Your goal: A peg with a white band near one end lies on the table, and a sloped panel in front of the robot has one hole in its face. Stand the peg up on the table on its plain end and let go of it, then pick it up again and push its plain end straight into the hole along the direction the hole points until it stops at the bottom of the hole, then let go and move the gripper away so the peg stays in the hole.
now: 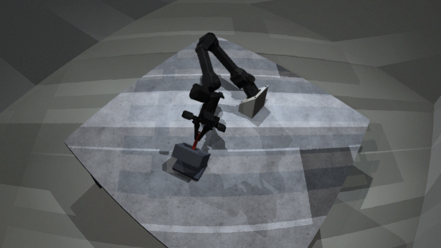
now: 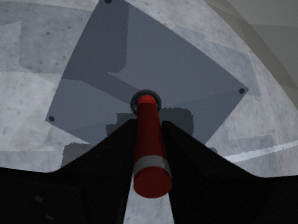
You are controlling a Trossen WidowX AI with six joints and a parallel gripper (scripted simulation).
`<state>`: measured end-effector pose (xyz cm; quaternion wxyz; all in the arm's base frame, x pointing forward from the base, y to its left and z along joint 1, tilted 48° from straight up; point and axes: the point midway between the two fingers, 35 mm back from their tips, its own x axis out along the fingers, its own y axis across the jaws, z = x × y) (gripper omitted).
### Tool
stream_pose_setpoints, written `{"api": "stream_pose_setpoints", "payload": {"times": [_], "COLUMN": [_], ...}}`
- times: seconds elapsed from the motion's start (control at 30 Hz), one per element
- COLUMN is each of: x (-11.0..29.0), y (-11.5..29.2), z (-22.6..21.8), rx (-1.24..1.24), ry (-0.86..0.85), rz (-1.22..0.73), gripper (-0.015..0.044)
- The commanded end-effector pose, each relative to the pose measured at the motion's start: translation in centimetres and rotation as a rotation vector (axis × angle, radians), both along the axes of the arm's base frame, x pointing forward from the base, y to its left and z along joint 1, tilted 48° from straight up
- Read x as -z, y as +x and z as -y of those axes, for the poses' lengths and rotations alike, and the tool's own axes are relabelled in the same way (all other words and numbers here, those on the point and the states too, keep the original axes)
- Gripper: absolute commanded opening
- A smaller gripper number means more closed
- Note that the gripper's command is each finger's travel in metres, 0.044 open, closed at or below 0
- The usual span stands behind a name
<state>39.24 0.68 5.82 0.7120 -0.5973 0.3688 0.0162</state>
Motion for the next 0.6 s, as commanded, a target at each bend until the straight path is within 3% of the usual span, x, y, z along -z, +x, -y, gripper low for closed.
{"api": "stream_pose_setpoints", "payload": {"times": [0.0,0.57], "x": [0.44,0.84], "y": [0.26,0.88], "z": [0.07,0.33], "rx": [-0.004,-0.004], "ry": [-0.001,-0.001], "rz": [-0.009,-0.008], "gripper": [0.0000,0.0000]}}
